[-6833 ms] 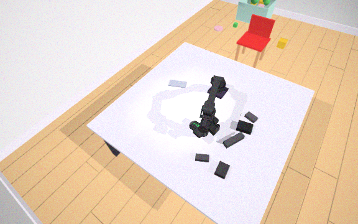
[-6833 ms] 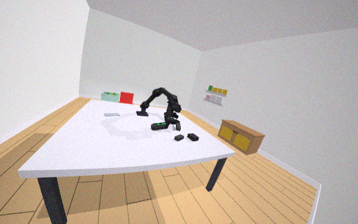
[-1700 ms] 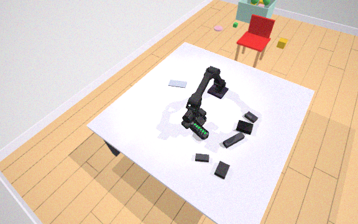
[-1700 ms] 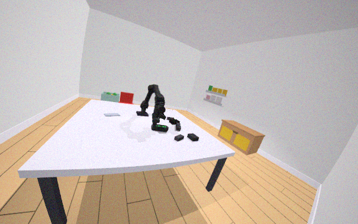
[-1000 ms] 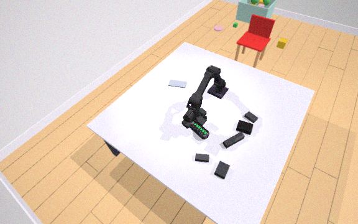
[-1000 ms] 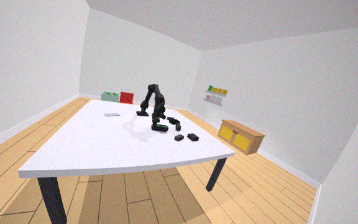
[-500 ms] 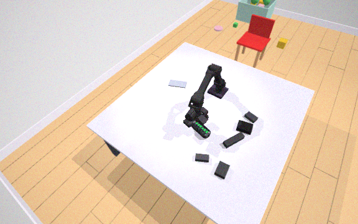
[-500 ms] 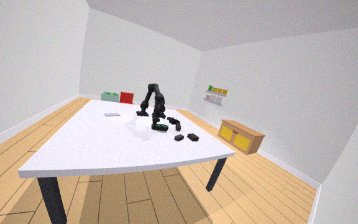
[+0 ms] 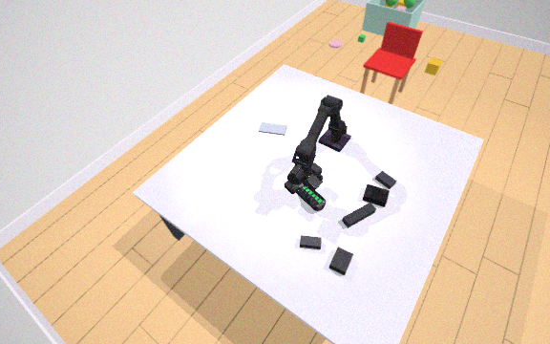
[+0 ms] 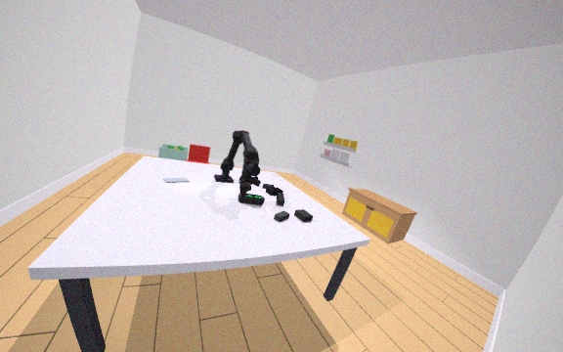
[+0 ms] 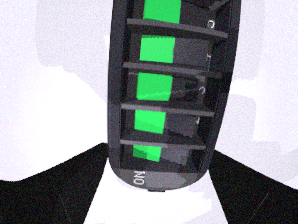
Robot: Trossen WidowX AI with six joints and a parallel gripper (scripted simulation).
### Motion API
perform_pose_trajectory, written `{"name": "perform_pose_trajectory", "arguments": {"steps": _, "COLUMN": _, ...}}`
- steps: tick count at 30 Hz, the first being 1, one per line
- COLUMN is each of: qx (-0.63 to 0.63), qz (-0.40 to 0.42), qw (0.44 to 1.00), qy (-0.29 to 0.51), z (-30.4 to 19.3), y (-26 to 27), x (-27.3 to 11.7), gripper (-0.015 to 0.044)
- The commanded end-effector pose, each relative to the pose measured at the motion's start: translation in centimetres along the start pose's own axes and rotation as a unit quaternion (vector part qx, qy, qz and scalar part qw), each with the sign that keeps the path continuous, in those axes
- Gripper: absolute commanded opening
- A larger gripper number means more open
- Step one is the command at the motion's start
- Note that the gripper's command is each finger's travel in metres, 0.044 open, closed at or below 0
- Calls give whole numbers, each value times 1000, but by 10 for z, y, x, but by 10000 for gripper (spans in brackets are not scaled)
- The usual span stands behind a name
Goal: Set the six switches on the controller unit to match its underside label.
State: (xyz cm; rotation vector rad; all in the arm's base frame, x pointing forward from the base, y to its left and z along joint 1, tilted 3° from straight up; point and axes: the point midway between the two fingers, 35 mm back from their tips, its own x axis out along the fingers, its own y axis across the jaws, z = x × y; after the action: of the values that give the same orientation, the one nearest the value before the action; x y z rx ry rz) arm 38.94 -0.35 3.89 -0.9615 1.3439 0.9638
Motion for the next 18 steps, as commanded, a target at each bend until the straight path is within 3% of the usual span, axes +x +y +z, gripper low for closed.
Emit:
{"name": "perform_pose_trajectory", "arguments": {"steps": 1, "qx": -2, "qz": 8, "qw": 1000, "qy": 0, "z": 2, "y": 8, "x": 3, "gripper": 0}}
{"name": "perform_pose_trajectory", "arguments": {"steps": 18, "qx": -2, "qz": 9, "qw": 1000, "qy": 0, "z": 3, "y": 24, "x": 3, "gripper": 0}}
